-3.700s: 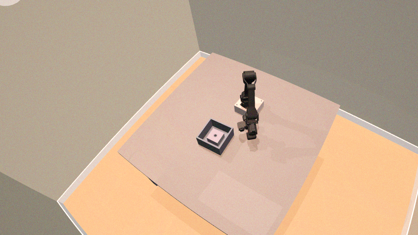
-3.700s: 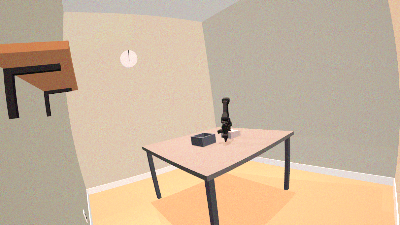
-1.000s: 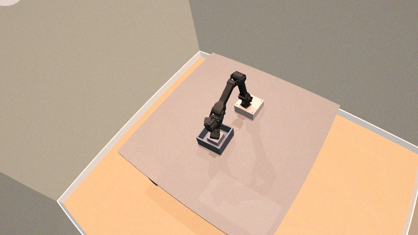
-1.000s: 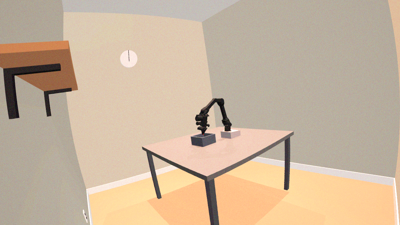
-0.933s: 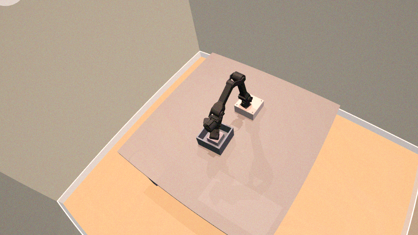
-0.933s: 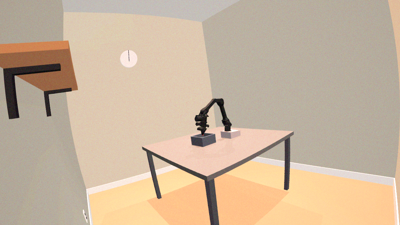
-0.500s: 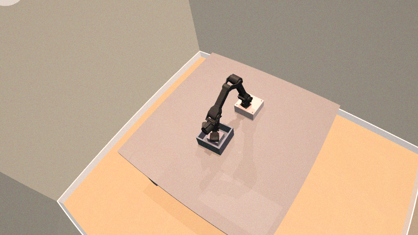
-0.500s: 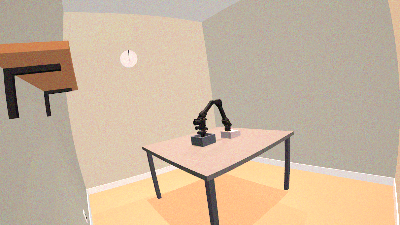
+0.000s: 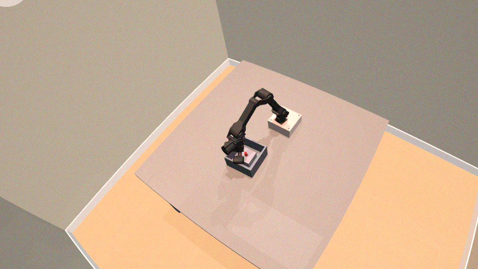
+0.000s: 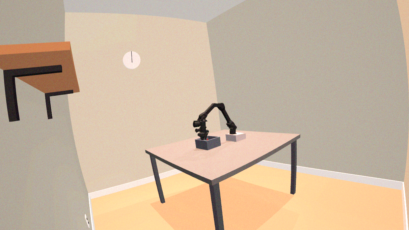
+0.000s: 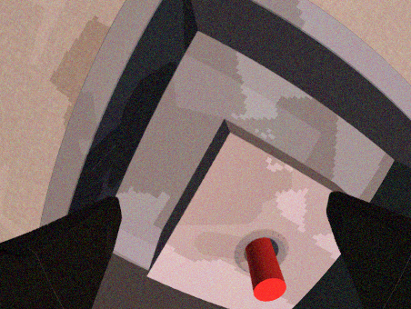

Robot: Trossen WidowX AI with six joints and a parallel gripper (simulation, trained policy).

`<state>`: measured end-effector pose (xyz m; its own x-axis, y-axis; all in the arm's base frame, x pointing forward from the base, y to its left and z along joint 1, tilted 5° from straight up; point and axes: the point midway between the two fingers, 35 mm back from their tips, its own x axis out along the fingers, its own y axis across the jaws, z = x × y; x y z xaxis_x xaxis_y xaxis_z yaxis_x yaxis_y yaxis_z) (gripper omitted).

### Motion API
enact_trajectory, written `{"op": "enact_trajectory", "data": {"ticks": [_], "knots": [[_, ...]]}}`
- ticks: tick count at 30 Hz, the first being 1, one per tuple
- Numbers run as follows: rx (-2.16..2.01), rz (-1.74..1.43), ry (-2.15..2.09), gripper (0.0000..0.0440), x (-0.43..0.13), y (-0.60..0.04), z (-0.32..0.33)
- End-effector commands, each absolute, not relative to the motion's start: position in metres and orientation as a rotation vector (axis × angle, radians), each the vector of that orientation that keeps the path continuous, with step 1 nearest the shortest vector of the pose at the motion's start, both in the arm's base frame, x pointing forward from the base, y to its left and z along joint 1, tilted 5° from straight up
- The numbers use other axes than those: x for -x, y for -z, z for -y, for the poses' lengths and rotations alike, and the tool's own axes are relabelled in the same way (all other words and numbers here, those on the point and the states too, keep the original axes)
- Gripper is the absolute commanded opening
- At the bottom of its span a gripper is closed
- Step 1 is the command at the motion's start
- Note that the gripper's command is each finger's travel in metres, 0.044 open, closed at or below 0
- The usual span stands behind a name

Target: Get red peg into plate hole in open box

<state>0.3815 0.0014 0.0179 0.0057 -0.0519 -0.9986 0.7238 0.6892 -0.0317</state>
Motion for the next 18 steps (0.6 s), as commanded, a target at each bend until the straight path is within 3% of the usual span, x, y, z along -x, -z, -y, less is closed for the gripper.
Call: {"op": "enact_trajectory", "data": {"ticks": [1,18], "knots": [[-0.642,-1.415,0.606,0.0440,-0.408,-0.027,-0.007],[-0.699,-1.363,0.520,0.0440,-0.443,-0.044,-0.018]]}}
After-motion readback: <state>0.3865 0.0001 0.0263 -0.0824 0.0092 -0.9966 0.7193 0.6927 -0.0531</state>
